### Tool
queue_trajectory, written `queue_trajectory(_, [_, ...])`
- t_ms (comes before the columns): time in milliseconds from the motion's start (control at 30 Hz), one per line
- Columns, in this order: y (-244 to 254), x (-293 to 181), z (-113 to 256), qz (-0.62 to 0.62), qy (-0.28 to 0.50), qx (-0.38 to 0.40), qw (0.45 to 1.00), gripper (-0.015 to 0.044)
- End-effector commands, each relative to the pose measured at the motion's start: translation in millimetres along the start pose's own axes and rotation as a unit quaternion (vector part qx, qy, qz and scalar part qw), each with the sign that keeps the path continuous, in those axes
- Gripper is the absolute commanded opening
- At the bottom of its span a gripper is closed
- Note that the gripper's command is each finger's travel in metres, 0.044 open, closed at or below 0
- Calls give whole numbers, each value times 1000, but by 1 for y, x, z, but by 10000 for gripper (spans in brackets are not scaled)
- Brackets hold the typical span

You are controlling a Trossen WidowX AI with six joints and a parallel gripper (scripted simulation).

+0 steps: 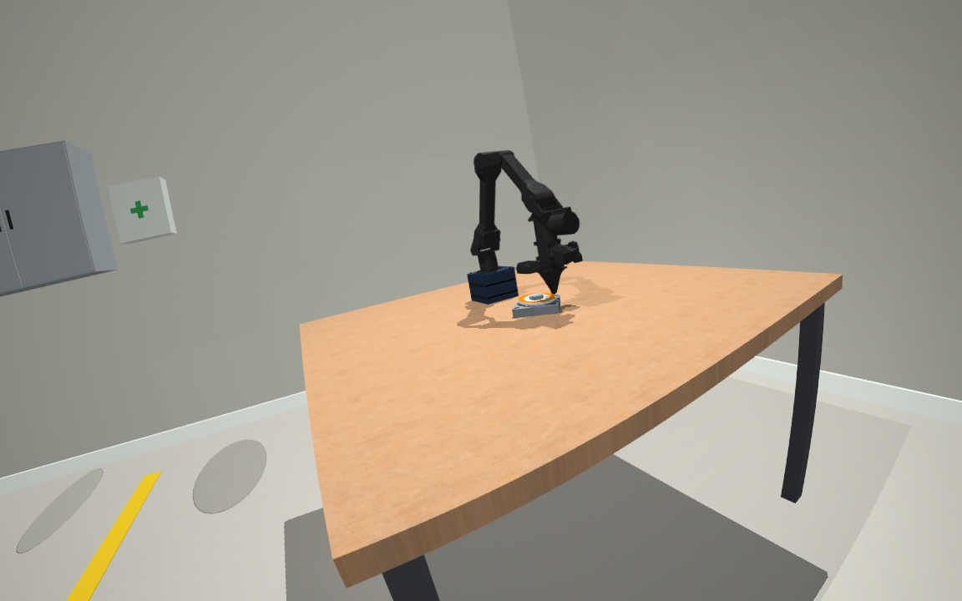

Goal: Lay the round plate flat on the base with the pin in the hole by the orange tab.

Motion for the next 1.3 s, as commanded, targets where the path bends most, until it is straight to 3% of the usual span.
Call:
queue_trajectory(0, [3,-8,-2,0,8,0,1000,0])
queue_trajectory(1267, [11,-39,1,0,9,1,1000,0])
Point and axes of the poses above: the point midway between the two fingers, 35 mm back from their tips, its own z axis back along the fingers, its own y axis across the jaws, x = y × z, the point moved 7 cm from there along z, back along the fingers, and after that the axes turned 12 degrees about -z, right-handed, at the moved point
